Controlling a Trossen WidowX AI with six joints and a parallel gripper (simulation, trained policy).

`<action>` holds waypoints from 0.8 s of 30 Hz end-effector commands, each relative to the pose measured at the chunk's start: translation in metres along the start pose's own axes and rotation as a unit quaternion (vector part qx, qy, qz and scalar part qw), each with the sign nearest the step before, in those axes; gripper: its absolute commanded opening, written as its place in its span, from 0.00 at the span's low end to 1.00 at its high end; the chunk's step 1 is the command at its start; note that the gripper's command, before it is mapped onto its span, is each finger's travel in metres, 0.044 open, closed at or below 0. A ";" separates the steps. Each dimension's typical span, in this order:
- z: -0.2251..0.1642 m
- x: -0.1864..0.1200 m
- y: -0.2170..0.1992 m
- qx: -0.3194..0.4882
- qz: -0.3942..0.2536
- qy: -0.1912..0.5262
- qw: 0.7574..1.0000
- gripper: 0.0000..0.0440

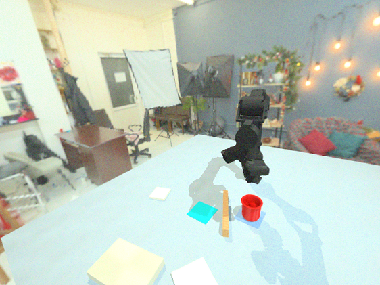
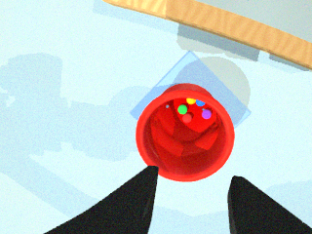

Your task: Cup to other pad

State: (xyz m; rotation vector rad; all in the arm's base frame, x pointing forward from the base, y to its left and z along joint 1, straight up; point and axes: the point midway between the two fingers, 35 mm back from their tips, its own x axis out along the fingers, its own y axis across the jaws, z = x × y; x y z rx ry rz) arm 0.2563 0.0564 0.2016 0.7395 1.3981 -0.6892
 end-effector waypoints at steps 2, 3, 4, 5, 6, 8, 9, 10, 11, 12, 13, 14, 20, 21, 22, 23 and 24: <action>-0.001 0.014 -0.007 0.011 -0.032 0.006 0.999 0.33; -0.001 0.016 -0.008 0.013 -0.036 0.007 0.999 0.34; -0.001 0.019 -0.009 0.014 -0.041 0.008 0.999 0.34; -0.001 0.021 -0.010 0.016 -0.045 0.008 0.999 0.34; -0.001 0.023 -0.010 0.018 -0.049 0.009 0.999 0.35; -0.002 0.028 -0.012 0.020 -0.057 0.010 0.998 0.35; -0.002 0.031 -0.013 0.022 -0.061 0.010 0.998 0.36; -0.002 0.033 -0.013 0.023 -0.064 0.011 0.998 0.36; -0.003 0.036 -0.014 0.024 -0.068 0.011 0.997 0.36; -0.003 0.038 -0.015 0.025 -0.072 0.012 0.997 0.37; -0.003 0.041 -0.015 0.026 -0.075 0.012 0.997 0.37; -0.004 0.043 -0.016 0.027 -0.079 0.013 0.996 0.37; -0.006 0.059 -0.020 0.030 -0.098 0.015 0.995 0.39; -0.007 0.062 -0.020 0.030 -0.100 0.015 0.994 0.39; -0.007 0.064 -0.021 0.030 -0.103 0.015 0.994 0.39; -0.008 0.067 -0.021 0.030 -0.105 0.015 0.994 0.39; -0.008 0.069 -0.022 0.030 -0.108 0.016 0.994 0.40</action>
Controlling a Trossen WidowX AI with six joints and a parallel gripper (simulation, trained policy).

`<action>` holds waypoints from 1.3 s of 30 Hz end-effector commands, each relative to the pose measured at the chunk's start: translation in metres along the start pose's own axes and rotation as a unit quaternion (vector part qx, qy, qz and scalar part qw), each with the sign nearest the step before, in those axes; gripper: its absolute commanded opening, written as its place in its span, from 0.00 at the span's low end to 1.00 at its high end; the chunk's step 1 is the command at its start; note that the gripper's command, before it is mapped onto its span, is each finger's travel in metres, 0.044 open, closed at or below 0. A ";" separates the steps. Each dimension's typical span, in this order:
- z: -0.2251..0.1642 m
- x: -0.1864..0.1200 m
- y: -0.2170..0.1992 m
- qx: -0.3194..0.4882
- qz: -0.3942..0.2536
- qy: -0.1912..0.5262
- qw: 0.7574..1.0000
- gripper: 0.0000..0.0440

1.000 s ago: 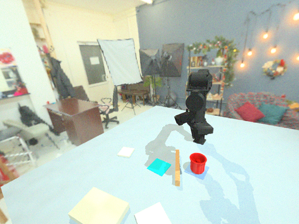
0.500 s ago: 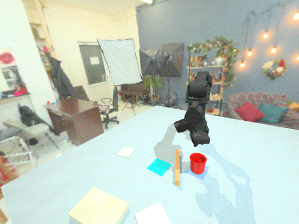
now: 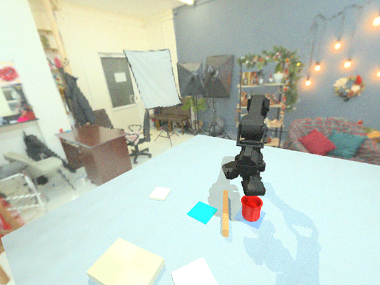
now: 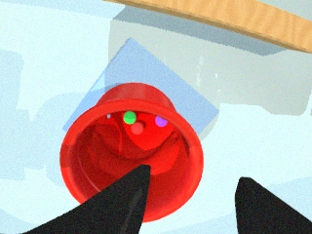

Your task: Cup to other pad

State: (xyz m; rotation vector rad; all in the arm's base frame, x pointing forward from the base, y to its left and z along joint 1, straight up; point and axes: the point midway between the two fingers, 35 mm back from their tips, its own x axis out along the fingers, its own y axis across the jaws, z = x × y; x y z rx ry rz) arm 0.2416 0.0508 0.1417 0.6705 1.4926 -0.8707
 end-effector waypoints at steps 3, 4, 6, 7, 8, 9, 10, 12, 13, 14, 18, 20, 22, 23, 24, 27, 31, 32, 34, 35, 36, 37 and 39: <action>-0.002 0.019 -0.002 0.000 -0.021 0.001 1.000 0.40; -0.003 0.022 -0.002 0.000 -0.022 0.001 1.000 0.40; -0.003 0.027 -0.002 -0.002 -0.026 0.001 1.000 0.40; -0.004 0.030 -0.002 -0.003 -0.028 0.001 1.000 0.40; -0.004 0.033 -0.002 -0.004 -0.029 0.001 1.000 0.40; -0.004 0.036 -0.002 -0.006 -0.030 0.001 1.000 0.40; -0.005 0.038 -0.002 -0.007 -0.032 0.001 0.999 0.40; -0.005 0.044 -0.002 -0.011 -0.034 0.001 0.999 0.40; -0.006 0.047 -0.002 -0.013 -0.035 0.001 0.999 0.40; -0.006 0.051 -0.002 -0.015 -0.037 0.001 0.999 0.40; -0.007 0.064 -0.002 -0.027 -0.041 0.001 0.999 0.40; -0.008 0.071 -0.002 -0.034 -0.042 0.002 0.999 0.40; -0.009 0.077 -0.002 -0.041 -0.043 0.004 0.998 0.40; -0.009 0.080 -0.001 -0.045 -0.043 0.004 0.998 0.39; -0.010 0.083 -0.001 -0.050 -0.042 0.004 0.998 0.34; -0.009 0.089 -0.001 -0.064 -0.040 0.001 0.997 0.18; -0.007 0.089 -0.001 -0.076 -0.034 -0.003 0.997 0.01; -0.006 0.088 0.000 -0.078 -0.031 -0.004 0.996 0.00; -0.006 0.086 0.000 -0.078 -0.026 -0.005 0.997 0.00; -0.005 0.084 0.001 -0.077 -0.023 -0.006 0.997 0.00; -0.005 0.083 0.001 -0.077 -0.020 -0.006 0.997 0.00; -0.004 0.081 0.002 -0.076 -0.018 -0.007 0.997 0.00; -0.003 0.078 0.003 -0.074 -0.012 -0.008 0.997 0.00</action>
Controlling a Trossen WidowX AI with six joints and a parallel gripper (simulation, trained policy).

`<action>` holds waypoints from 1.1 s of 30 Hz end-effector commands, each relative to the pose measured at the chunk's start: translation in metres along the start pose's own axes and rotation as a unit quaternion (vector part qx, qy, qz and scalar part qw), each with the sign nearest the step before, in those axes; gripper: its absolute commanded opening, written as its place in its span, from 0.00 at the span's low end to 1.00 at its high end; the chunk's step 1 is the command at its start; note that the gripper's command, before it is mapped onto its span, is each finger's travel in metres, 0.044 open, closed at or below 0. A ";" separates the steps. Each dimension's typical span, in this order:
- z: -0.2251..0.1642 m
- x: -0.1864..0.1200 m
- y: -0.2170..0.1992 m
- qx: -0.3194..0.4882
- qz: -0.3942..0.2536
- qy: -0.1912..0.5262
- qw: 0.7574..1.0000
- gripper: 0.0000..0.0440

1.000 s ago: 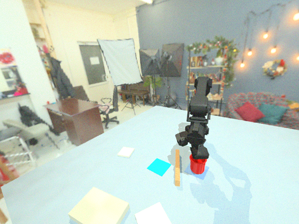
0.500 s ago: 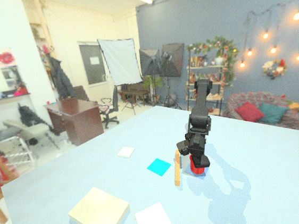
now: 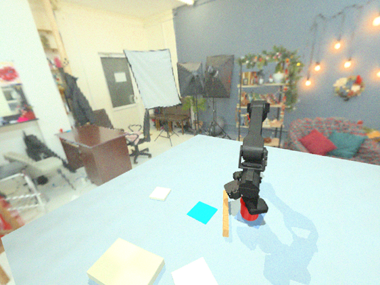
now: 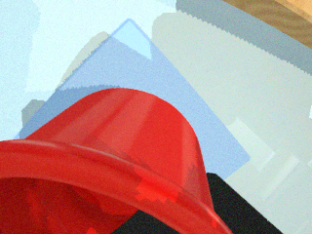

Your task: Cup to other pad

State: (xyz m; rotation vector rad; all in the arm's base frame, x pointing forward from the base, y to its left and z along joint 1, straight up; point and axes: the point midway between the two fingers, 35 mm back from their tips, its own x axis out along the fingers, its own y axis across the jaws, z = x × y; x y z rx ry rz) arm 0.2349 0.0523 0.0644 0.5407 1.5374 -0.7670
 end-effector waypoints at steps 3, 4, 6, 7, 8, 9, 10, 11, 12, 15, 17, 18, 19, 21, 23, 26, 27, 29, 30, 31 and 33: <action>0.003 -0.005 -0.002 0.006 0.005 -0.003 1.000 0.00; 0.004 -0.007 -0.002 0.008 0.007 -0.004 1.000 0.00; 0.005 -0.011 -0.002 0.011 0.013 -0.005 1.000 0.00; 0.006 -0.013 -0.002 0.013 0.016 -0.006 1.000 0.00; 0.006 -0.015 -0.002 0.016 0.018 -0.006 1.000 0.00; 0.007 -0.017 -0.002 0.019 0.020 -0.006 1.000 0.00; 0.008 -0.020 -0.003 0.022 0.023 -0.007 0.999 0.00; 0.008 -0.023 -0.003 0.026 0.026 -0.007 0.999 0.00; 0.009 -0.026 -0.003 0.030 0.029 -0.008 0.999 0.00; 0.012 -0.036 -0.004 0.042 0.039 -0.010 0.998 0.00; 0.015 -0.043 -0.005 0.051 0.047 -0.012 0.998 0.00; 0.016 -0.046 -0.006 0.055 0.050 -0.013 0.997 0.00; 0.018 -0.049 -0.006 0.059 0.054 -0.014 0.997 0.00; 0.021 -0.056 -0.007 0.068 0.060 -0.017 0.996 0.00; 0.025 -0.062 -0.008 0.076 0.067 -0.020 0.995 0.00; 0.032 -0.070 -0.010 0.089 0.076 -0.025 0.993 0.00; 0.035 -0.072 -0.011 0.093 0.079 -0.027 0.992 0.00; 0.040 -0.076 -0.012 0.101 0.086 -0.031 0.991 0.00; 0.043 -0.078 -0.013 0.105 0.089 -0.034 0.990 0.00; 0.045 -0.080 -0.013 0.109 0.092 -0.036 0.989 0.00; 0.052 -0.083 -0.014 0.117 0.097 -0.041 0.987 0.00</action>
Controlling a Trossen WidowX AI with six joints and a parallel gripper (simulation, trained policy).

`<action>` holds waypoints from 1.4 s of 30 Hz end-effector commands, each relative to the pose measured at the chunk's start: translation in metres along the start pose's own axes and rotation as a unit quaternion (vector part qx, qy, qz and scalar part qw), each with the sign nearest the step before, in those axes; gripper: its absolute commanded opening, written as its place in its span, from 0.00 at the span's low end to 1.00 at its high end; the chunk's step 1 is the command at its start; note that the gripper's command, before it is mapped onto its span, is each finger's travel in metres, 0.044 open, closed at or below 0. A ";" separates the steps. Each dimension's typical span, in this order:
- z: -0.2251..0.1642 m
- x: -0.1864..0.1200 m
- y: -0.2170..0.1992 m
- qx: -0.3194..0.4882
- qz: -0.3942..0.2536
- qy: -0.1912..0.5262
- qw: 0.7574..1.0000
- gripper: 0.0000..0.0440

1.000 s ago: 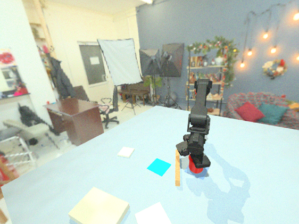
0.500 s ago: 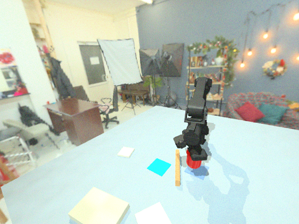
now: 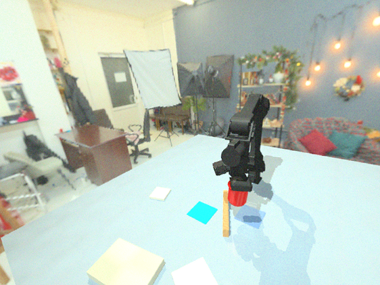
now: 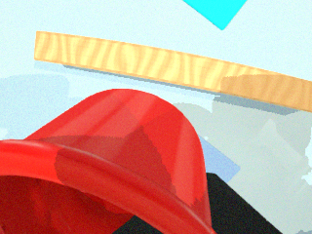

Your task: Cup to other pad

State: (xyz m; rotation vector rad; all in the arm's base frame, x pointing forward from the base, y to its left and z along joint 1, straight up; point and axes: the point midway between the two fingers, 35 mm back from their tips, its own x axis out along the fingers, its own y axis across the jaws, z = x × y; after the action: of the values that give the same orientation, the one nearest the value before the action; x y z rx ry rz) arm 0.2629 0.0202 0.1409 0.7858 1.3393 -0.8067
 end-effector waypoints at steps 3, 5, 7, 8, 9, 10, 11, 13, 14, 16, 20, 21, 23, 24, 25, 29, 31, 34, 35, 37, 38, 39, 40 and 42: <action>0.021 -0.010 0.002 0.025 0.021 -0.018 0.999 0.00; 0.028 -0.011 0.003 0.033 0.027 -0.024 0.999 0.00; 0.036 -0.012 0.003 0.042 0.032 -0.030 0.998 0.00; 0.040 -0.012 0.003 0.046 0.035 -0.033 0.998 0.00; 0.044 -0.012 0.004 0.050 0.037 -0.035 0.997 0.00; 0.048 -0.012 0.004 0.054 0.040 -0.038 0.997 0.00; 0.052 -0.011 0.004 0.057 0.042 -0.041 0.997 0.00; 0.060 -0.010 0.004 0.065 0.046 -0.046 0.996 0.00; 0.063 -0.009 0.003 0.069 0.048 -0.049 0.995 0.00; 0.071 -0.007 0.003 0.076 0.051 -0.054 0.994 0.00; 0.085 -0.002 0.002 0.089 0.056 -0.062 0.993 0.00; 0.089 0.000 0.001 0.092 0.056 -0.064 0.992 0.00; 0.095 0.003 0.001 0.098 0.058 -0.067 0.991 0.00; 0.097 0.005 0.000 0.101 0.058 -0.068 0.991 0.00; 0.100 0.007 -0.001 0.104 0.059 -0.070 0.990 0.00; 0.109 0.016 -0.003 0.113 0.059 -0.073 0.989 0.00; 0.112 0.022 -0.004 0.116 0.059 -0.075 0.989 0.00; 0.115 0.030 -0.006 0.121 0.058 -0.076 0.988 0.00; 0.116 0.033 -0.006 0.123 0.058 -0.076 0.988 0.00; 0.117 0.039 -0.008 0.125 0.058 -0.077 0.988 0.00; 0.117 0.042 -0.008 0.126 0.057 -0.077 0.987 0.00; 0.117 0.045 -0.009 0.127 0.057 -0.076 0.987 0.00; 0.117 0.048 -0.010 0.128 0.056 -0.076 0.987 0.00; 0.117 0.053 -0.012 0.131 0.054 -0.075 0.987 0.00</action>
State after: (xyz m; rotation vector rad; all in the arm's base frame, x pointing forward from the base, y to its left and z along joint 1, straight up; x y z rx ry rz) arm 0.3194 -0.0865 0.1078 0.9777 1.0502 -0.9329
